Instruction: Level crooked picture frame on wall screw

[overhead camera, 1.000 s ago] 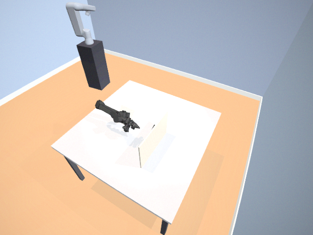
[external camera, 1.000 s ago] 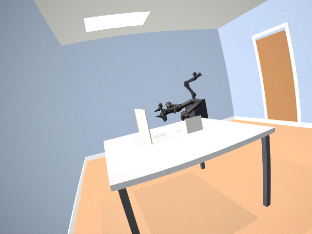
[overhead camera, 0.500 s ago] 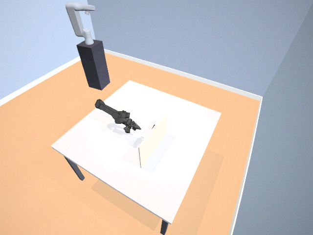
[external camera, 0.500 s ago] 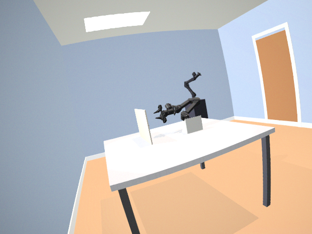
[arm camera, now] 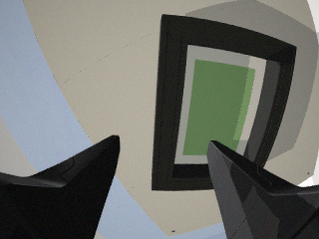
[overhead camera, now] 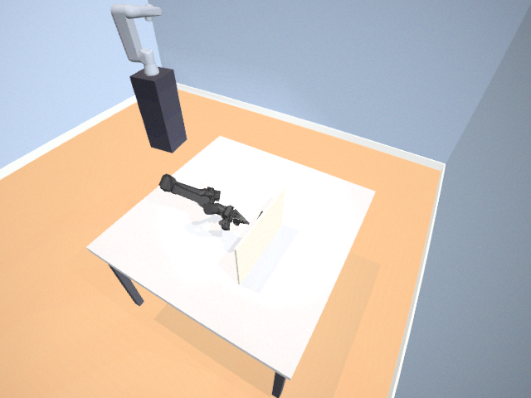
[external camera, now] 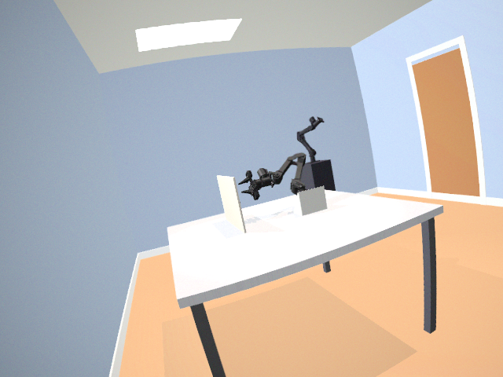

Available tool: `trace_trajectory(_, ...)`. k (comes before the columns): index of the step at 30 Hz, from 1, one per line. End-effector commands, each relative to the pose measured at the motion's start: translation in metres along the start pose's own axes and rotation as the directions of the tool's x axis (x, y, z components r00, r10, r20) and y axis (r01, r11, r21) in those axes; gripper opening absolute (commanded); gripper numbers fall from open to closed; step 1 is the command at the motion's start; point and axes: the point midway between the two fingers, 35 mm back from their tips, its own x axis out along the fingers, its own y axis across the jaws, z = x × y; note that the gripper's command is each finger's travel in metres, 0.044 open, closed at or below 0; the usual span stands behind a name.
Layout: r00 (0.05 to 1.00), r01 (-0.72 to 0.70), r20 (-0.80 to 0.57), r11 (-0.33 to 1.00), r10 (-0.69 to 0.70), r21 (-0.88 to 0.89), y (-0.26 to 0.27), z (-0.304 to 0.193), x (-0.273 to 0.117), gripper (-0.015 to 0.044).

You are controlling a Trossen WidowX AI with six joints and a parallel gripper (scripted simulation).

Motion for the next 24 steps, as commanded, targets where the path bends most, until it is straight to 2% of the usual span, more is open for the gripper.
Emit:
trace_trajectory(1, 1.000, -0.002, 0.003, 1.000, 0.002, 0.001, -0.0033, -0.0023, 0.0193, 0.0260)
trace_trajectory(24, 1.000, -0.002, 0.003, 1.000, 0.002, 0.001, -0.0027, -0.0020, 0.0260, 0.0260)
